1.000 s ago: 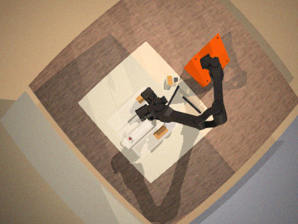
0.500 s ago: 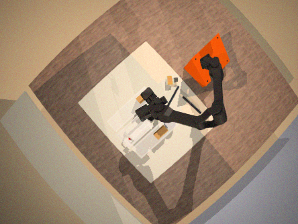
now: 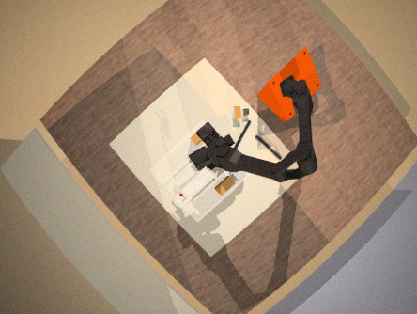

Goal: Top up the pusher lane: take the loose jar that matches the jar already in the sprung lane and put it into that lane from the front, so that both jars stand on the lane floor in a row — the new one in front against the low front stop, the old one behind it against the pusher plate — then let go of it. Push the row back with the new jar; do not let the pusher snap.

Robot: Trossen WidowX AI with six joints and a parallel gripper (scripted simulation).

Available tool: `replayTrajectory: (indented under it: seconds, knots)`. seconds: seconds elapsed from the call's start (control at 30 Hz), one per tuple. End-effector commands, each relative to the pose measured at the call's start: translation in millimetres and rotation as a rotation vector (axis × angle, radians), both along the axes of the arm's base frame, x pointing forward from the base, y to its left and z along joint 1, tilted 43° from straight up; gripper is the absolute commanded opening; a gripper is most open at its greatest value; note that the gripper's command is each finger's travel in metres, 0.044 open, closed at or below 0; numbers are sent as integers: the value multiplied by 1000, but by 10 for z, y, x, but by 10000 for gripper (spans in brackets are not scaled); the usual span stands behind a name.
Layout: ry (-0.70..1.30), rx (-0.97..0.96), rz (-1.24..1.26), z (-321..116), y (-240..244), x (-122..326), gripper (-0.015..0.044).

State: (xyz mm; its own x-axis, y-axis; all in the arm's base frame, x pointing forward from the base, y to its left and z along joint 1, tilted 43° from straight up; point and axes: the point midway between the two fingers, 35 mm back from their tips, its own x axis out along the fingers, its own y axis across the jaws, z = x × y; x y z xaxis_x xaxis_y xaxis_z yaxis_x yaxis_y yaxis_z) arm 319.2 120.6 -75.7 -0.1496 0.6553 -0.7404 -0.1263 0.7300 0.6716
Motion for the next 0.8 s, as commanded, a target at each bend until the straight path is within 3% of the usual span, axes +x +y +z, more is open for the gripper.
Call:
replayTrajectory:
  seconds: [0.0, 0.77]
  knots:
    - [-28, 8, -7, 26, 1, 95, 0]
    - [-28, 8, -7, 27, 6, 118, 0]
